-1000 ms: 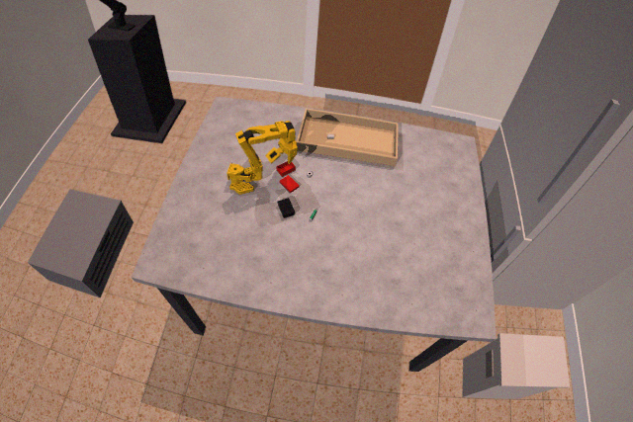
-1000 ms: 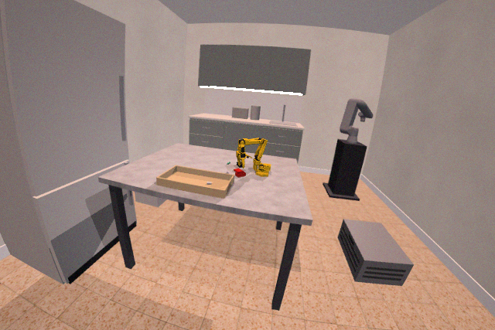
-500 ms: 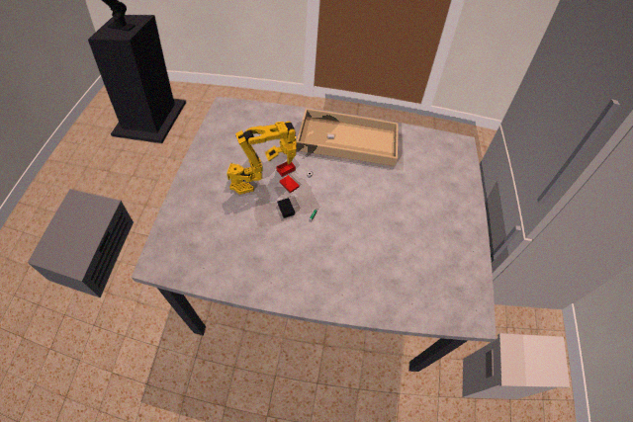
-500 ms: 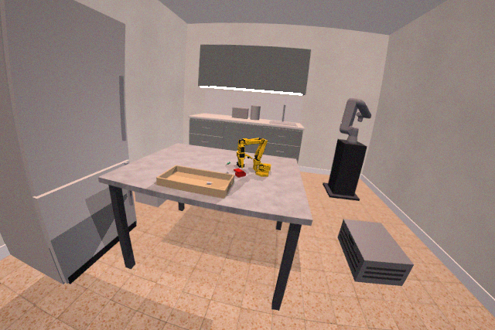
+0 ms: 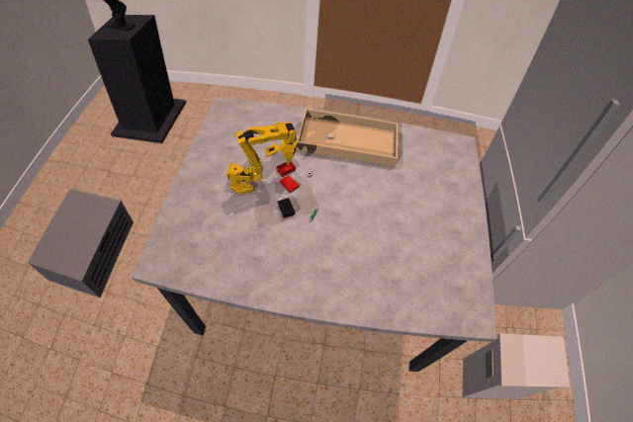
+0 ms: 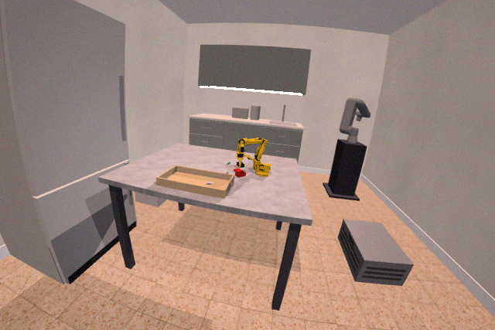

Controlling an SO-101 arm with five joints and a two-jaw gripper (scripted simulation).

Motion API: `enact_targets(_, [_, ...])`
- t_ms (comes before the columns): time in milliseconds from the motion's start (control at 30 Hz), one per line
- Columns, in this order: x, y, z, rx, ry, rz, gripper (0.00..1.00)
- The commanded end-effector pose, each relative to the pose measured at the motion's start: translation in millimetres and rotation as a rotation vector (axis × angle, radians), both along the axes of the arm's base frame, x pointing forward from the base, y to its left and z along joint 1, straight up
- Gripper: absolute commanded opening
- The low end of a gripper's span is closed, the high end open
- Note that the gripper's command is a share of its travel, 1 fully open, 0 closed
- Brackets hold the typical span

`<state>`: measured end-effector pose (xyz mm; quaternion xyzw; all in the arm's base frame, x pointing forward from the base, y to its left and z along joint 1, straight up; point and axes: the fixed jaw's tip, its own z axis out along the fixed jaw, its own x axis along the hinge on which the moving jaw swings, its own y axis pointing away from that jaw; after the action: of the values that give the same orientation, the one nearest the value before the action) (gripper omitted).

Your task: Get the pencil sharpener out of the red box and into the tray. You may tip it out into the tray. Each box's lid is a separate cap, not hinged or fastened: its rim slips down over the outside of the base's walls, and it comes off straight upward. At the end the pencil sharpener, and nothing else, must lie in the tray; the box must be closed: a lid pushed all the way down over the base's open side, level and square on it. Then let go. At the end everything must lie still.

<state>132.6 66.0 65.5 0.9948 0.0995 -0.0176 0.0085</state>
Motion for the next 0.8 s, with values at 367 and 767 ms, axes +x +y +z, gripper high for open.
enact_targets(367, [3.9,-2.8,3.6,0.013,-0.038,-0.459,0.31])
enact_targets(767, [3.8,-5.5,3.6,0.003,-0.041,-0.967,0.31])
